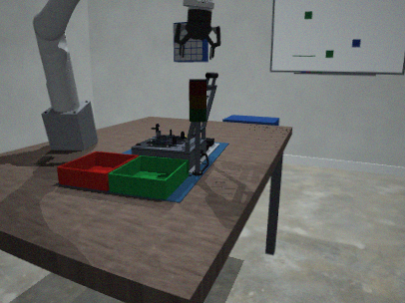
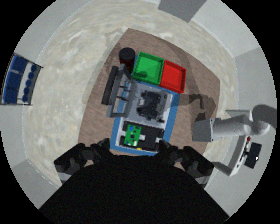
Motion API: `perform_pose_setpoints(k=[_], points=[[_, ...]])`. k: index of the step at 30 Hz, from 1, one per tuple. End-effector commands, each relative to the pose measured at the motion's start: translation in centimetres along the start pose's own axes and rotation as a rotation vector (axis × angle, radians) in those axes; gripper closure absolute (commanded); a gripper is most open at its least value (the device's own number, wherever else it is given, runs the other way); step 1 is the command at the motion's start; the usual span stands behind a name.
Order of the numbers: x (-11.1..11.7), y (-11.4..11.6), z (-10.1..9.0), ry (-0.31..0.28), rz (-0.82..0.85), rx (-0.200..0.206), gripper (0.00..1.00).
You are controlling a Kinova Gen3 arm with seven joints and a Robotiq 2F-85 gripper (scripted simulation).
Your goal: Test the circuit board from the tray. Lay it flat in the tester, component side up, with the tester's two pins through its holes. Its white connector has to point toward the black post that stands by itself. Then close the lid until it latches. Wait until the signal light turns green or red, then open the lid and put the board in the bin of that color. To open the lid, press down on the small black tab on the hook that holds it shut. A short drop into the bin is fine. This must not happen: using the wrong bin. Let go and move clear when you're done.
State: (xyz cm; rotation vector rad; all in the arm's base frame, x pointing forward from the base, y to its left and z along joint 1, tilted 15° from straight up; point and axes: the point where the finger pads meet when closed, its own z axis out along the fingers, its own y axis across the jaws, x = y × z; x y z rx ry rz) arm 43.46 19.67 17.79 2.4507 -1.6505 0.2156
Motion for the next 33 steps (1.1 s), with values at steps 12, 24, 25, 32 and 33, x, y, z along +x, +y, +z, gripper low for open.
perform_pose_setpoints(k=[12,24,25,32,33], points=[[-1.0,0.1,-0.1,0.004,0.018,0.010,0.00],[-2.0,0.2,-0.2,0.009,0.045,0.019,0.00],[-2.0,0.2,-0.2,0.009,0.045,0.019,0.00],[-2.4,0.3,-0.2,0.011,0.058,0.023,0.00],[-2.4,0.3,-0.2,0.011,0.058,0.023,0.00]])
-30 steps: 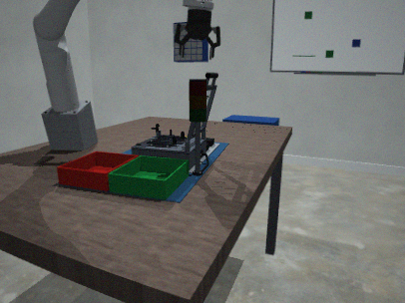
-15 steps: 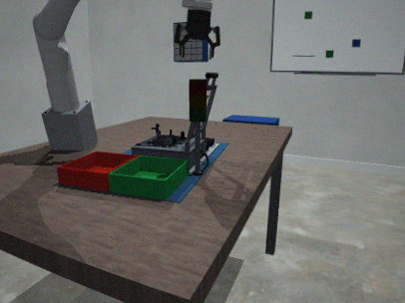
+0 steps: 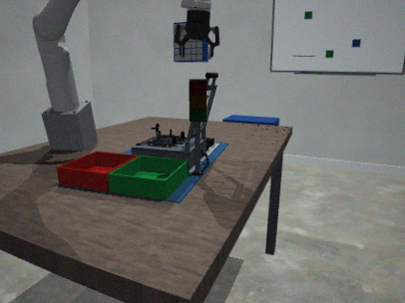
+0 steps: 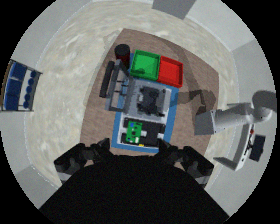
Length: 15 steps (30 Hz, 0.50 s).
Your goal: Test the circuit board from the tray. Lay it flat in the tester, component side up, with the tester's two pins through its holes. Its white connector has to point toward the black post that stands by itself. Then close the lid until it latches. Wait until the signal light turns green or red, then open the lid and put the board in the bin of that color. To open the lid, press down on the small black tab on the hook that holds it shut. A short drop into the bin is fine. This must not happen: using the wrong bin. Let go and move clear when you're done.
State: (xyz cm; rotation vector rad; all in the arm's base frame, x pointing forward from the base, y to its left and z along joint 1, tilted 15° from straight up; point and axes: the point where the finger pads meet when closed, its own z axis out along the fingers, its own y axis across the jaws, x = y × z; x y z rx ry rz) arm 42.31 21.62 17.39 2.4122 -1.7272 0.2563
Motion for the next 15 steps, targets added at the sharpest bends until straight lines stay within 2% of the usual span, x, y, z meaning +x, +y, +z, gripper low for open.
perform_pose_setpoints(k=[1,15], points=[[-0.53,0.09,-0.13,0.001,0.009,0.007,0.00],[-1.29,0.27,-0.17,0.004,0.032,0.015,0.00]])
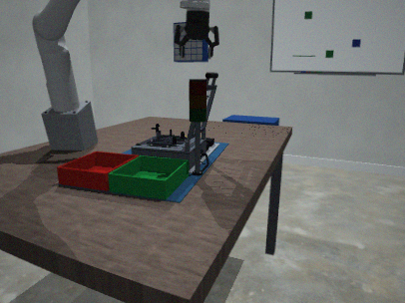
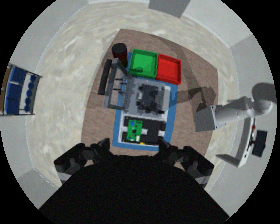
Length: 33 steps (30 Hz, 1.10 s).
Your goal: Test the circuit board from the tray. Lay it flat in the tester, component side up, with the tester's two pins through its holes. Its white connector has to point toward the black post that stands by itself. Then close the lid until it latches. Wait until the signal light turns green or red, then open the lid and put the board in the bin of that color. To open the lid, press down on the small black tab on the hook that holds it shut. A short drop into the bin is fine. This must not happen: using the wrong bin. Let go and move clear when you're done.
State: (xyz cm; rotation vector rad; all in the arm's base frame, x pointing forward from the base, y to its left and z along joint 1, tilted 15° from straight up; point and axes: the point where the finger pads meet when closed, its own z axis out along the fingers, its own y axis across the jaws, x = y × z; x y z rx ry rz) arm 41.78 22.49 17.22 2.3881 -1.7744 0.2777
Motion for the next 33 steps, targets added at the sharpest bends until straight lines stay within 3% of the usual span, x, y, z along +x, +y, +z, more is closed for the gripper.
perform_pose_setpoints(k=[1,33], points=[[-0.3,0.1,-0.1,0.000,-0.005,0.003,0.00],[-1.8,0.5,-0.2,0.005,0.042,0.020,0.00]])
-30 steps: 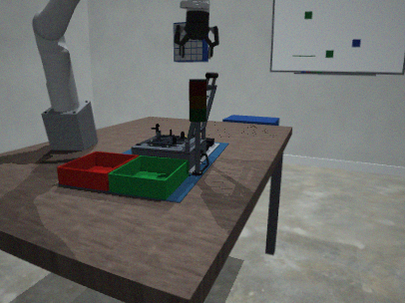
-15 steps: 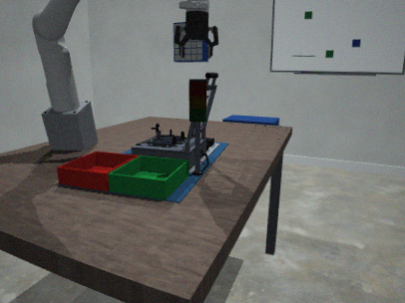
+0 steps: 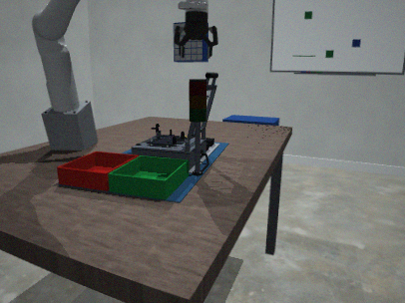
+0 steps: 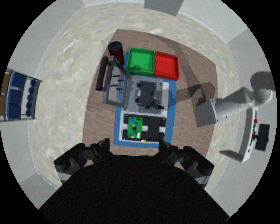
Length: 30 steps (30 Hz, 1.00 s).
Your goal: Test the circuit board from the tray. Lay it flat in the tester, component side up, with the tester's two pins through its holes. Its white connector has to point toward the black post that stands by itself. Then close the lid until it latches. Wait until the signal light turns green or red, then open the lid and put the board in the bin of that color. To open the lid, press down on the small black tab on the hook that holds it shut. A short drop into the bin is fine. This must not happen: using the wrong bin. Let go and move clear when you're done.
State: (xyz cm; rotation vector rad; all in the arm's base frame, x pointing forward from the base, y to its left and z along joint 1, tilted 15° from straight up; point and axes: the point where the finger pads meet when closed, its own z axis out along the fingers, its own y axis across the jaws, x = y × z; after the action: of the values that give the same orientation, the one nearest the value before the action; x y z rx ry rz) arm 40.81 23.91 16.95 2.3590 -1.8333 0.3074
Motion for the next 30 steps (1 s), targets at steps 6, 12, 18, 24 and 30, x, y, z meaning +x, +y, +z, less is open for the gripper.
perform_pose_setpoints(k=[6,12,18,24,30], points=[[-0.4,0.1,-0.1,0.000,0.005,0.005,0.00],[-0.6,0.2,-0.1,0.000,0.012,0.008,0.00],[-1.1,0.4,-0.2,0.002,0.025,0.013,0.00],[-1.2,0.5,-0.2,0.002,0.031,0.015,0.00],[-1.4,0.5,-0.2,0.002,0.036,0.018,0.00]])
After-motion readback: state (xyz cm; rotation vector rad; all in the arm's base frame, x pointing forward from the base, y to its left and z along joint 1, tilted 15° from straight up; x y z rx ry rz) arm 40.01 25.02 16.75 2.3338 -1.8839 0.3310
